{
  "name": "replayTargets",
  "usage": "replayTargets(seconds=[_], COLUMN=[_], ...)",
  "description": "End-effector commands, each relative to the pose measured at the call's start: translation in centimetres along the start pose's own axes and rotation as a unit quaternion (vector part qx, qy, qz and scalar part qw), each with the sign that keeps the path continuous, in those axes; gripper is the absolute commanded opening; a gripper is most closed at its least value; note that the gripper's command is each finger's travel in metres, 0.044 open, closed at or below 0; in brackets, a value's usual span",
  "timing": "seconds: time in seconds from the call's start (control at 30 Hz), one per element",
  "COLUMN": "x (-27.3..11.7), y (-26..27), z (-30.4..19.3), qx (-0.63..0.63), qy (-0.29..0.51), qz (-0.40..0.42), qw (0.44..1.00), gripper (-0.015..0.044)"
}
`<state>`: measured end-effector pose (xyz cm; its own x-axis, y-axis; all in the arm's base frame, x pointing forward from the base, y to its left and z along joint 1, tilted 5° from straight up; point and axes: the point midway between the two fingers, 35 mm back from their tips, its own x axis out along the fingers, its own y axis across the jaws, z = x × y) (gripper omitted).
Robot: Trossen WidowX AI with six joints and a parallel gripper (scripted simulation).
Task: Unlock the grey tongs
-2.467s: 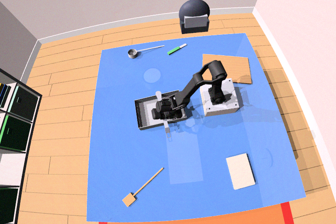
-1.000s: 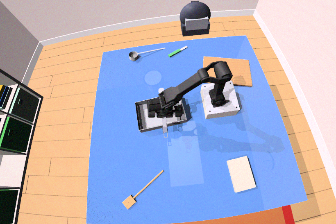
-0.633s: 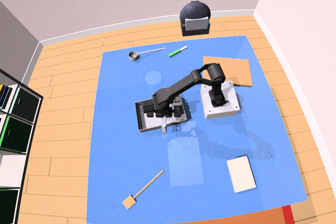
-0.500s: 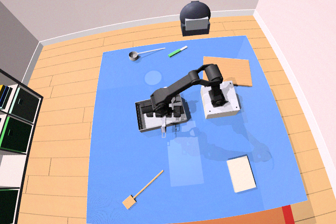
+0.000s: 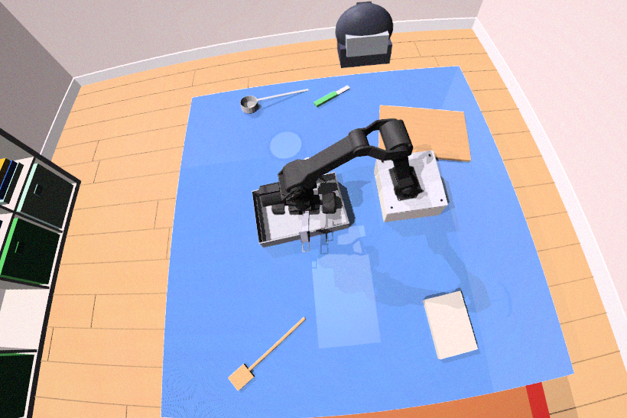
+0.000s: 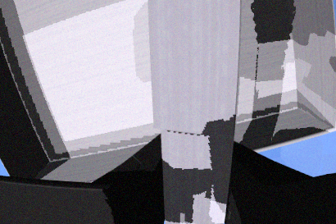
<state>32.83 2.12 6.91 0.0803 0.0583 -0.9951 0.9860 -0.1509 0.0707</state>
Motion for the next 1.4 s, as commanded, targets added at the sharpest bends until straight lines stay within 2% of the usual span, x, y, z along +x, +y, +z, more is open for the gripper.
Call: replayTargets(seconds=[0.0, 0.7, 1.37], x=[-0.3, -2.0, -3.9], y=[0.5, 0.3, -3.6], z=[1.9, 13.5, 23.8], qx=[-0.014, -0.128, -0.232], qy=[-0.002, -0.011, -0.013], qz=[0.001, -0.001, -0.008], qw=[1.0, 0.992, 0.973], gripper=[-0.015, -0.015, -0.015])
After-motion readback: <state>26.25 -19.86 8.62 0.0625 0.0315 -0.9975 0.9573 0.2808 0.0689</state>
